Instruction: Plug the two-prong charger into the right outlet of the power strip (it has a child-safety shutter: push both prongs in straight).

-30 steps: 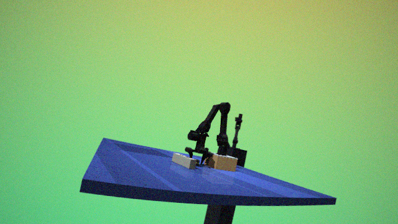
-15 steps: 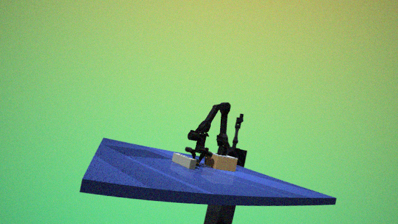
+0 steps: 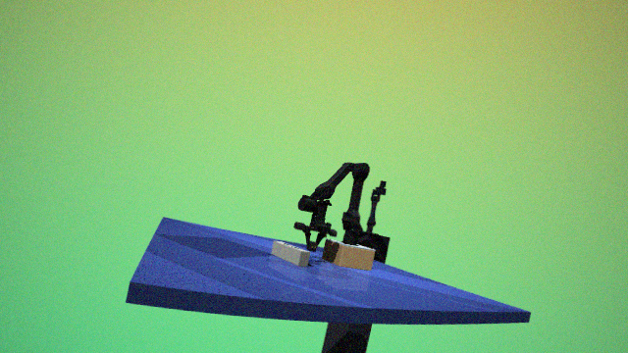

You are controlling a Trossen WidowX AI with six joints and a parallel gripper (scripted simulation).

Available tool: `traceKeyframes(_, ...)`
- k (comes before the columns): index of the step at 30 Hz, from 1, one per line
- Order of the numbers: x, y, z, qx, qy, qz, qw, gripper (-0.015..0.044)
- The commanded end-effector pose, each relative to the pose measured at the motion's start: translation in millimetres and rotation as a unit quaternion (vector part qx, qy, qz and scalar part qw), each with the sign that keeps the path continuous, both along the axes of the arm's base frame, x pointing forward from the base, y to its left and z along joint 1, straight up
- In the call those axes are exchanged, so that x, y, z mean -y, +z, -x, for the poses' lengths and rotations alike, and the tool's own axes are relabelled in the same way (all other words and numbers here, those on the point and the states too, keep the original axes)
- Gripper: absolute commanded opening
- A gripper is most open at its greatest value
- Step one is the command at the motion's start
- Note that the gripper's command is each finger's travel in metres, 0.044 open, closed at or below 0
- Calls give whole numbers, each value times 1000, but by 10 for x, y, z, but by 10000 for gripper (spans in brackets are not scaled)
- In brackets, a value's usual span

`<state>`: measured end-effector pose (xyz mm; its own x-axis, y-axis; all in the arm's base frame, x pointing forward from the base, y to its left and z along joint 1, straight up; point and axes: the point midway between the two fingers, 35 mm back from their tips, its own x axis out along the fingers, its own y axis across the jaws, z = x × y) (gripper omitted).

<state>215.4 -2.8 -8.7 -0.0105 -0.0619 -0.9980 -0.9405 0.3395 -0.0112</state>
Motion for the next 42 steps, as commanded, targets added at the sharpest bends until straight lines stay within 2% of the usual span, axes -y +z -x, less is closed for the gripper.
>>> traceKeyframes(1, 9, 111, 3, 2, -2, 2, 1000, 0)
traceKeyframes(21, 4, 5, -38, 5, -135, -3, 991, 0)
traceKeyframes(42, -2, -127, -80, 5, -292, -7, 956, 0)
